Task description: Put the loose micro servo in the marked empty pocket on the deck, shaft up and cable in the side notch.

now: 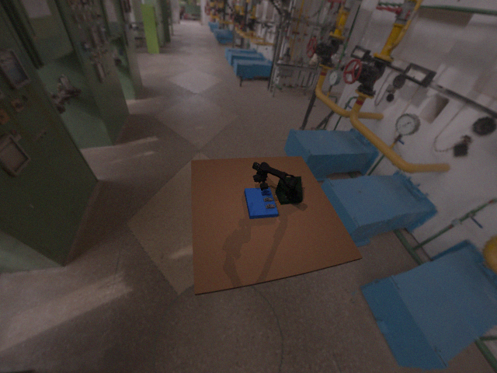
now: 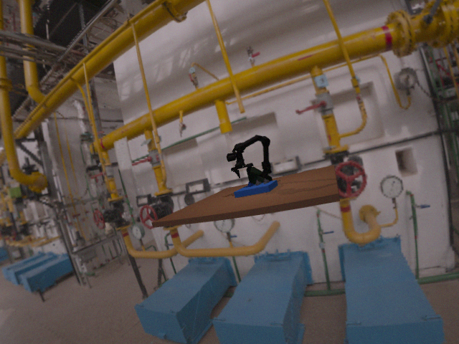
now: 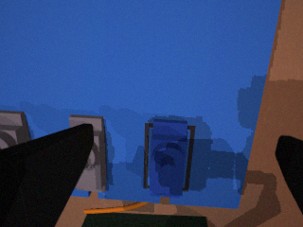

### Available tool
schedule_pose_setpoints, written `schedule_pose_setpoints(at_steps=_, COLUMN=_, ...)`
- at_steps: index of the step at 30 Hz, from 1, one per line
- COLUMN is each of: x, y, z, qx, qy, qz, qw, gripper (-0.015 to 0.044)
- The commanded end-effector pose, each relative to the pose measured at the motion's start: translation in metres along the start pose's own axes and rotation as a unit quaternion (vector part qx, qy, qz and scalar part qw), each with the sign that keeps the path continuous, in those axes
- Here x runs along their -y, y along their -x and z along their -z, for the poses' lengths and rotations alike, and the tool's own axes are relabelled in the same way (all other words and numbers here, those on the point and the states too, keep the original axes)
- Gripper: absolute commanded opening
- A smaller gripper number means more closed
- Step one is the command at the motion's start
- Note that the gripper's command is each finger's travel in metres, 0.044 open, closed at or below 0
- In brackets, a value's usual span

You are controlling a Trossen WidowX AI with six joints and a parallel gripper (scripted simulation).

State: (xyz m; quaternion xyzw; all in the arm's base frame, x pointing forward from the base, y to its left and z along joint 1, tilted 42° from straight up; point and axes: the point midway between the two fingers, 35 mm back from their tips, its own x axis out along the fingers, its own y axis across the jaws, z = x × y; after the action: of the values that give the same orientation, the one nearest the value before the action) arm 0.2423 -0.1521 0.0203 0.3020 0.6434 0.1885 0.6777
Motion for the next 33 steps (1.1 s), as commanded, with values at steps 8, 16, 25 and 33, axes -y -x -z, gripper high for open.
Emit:
schedule_pose_setpoints(at_steps=8, x=-0.004, y=0.035, z=-0.023, qx=0.001, qy=0.002, qz=0.0, qw=1.0, gripper=0.044)
schedule_pose_setpoints(at_steps=16, x=-0.005, y=0.061, z=-0.017, qx=0.001, qy=0.005, qz=0.002, qw=1.0, gripper=0.044)
schedule_pose_setpoints(at_steps=25, x=-0.005, y=0.061, z=-0.017, qx=0.001, qy=0.005, qz=0.002, qw=1.0, gripper=0.044)
schedule_pose_setpoints(at_steps=33, x=-0.005, y=0.061, z=-0.017, qx=0.001, qy=0.005, qz=0.002, qw=1.0, gripper=0.044)
